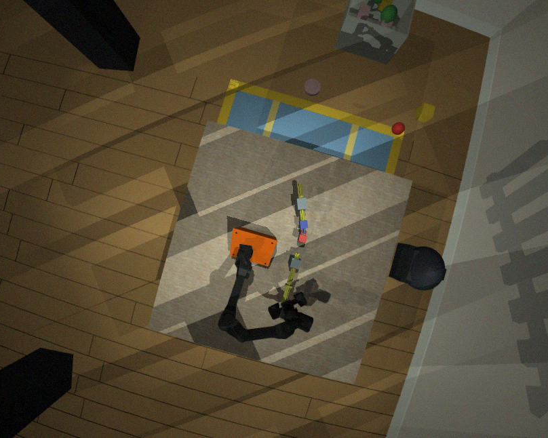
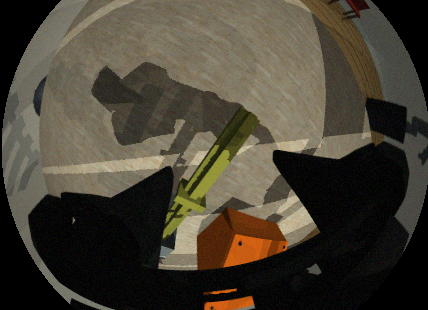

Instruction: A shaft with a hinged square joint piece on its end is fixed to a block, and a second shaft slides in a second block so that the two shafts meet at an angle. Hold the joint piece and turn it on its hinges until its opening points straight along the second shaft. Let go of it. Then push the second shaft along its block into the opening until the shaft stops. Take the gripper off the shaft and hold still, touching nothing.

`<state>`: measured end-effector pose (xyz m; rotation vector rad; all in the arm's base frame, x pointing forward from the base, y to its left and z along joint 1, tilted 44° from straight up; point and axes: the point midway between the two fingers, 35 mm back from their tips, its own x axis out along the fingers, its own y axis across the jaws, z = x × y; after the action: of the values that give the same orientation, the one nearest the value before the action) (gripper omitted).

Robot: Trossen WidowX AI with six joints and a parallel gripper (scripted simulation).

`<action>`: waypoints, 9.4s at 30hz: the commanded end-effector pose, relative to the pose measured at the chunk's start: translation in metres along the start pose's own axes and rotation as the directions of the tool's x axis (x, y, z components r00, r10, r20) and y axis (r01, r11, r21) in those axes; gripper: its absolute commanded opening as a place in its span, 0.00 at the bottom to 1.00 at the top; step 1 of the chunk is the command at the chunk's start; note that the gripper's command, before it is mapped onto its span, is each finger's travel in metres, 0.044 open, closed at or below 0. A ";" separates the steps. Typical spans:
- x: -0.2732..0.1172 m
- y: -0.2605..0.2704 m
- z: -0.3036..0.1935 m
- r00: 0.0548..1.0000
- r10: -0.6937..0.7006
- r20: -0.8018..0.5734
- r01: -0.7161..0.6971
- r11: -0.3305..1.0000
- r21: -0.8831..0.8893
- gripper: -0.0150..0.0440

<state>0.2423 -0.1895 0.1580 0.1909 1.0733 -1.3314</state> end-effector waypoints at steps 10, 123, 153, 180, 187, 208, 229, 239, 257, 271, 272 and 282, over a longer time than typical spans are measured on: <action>0.022 -0.001 -0.002 1.000 -0.007 -0.009 0.010 0.911 0.413 1.00; 0.063 -0.003 -0.002 1.000 -0.015 -0.007 0.015 0.753 0.658 0.37; 0.063 -0.003 -0.002 1.000 -0.015 -0.007 0.015 0.753 0.658 0.37; 0.063 -0.003 -0.002 1.000 -0.015 -0.007 0.015 0.753 0.658 0.37; 0.063 -0.003 -0.002 1.000 -0.015 -0.007 0.015 0.753 0.658 0.37; 0.063 -0.003 -0.002 1.000 -0.015 -0.007 0.016 0.753 0.658 0.37; 0.063 -0.003 -0.002 1.000 -0.015 -0.007 0.016 0.753 0.658 0.37; 0.063 -0.003 -0.002 1.000 -0.015 -0.007 0.016 0.753 0.658 0.37; 0.063 -0.003 -0.002 1.000 -0.015 -0.007 0.016 0.753 0.658 0.37; 0.063 -0.003 -0.002 1.000 -0.015 -0.007 0.016 0.753 0.658 0.37; 0.063 -0.003 -0.002 1.000 -0.015 -0.007 0.016 0.753 0.658 0.37; 0.063 -0.003 -0.002 1.000 -0.015 -0.007 0.016 0.753 0.658 0.37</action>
<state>0.2303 -0.2323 0.1131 0.7124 0.5567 -1.6869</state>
